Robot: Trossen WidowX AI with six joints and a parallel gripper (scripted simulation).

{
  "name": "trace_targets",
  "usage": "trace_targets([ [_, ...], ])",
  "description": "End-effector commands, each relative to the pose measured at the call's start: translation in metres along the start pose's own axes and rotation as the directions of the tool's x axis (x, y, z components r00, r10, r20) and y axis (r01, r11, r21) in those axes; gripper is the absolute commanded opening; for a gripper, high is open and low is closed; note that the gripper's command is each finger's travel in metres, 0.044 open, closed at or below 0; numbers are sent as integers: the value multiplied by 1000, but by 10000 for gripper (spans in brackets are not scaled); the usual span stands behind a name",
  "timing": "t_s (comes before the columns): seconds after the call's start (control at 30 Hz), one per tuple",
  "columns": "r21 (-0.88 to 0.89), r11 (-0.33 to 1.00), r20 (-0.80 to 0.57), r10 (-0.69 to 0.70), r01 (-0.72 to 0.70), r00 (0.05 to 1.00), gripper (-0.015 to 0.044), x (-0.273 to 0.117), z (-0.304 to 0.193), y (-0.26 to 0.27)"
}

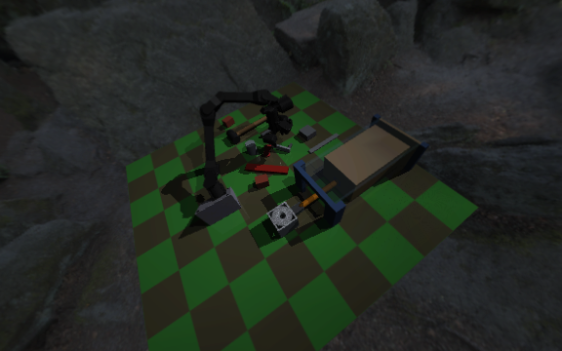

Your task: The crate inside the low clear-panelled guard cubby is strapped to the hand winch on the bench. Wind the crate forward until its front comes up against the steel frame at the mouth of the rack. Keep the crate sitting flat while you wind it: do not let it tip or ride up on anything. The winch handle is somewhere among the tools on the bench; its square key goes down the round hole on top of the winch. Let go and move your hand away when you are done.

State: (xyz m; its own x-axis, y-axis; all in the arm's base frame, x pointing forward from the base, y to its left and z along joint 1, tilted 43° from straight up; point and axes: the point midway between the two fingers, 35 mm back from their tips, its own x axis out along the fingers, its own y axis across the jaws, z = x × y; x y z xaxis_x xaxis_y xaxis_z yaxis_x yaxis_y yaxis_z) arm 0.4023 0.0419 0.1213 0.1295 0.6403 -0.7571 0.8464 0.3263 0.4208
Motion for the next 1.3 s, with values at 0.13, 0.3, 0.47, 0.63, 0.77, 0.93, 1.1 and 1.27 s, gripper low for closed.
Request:
trace_targets([
  [0.13, -7, 1000, -43, -4, 4, 999, 440, 5, -5, -1],
  [0.3, -8, 1000, -44, -4, 4, 999, 440, 26, -3, -4],
  [0.47, -7, 1000, -44, -4, 3, 999, 440, 43, -1, -8],
  [0.63, -7, 1000, -45, -4, 3, 999, 440, 46, -2, -8],
  [0.77, -7, 1000, -45, -3, 3, 999, 440, 52, -2, -8],
  [0.93, -7, 1000, -45, -3, 3, 999, 440, 59, -2, -8],
  [1.1, -14, 1000, -43, -4, 4, 999, 407, 54, -2, -7],
  [1.27, -14, 1000, -43, -4, 4, 999, 373, 54, -2, -7],
])
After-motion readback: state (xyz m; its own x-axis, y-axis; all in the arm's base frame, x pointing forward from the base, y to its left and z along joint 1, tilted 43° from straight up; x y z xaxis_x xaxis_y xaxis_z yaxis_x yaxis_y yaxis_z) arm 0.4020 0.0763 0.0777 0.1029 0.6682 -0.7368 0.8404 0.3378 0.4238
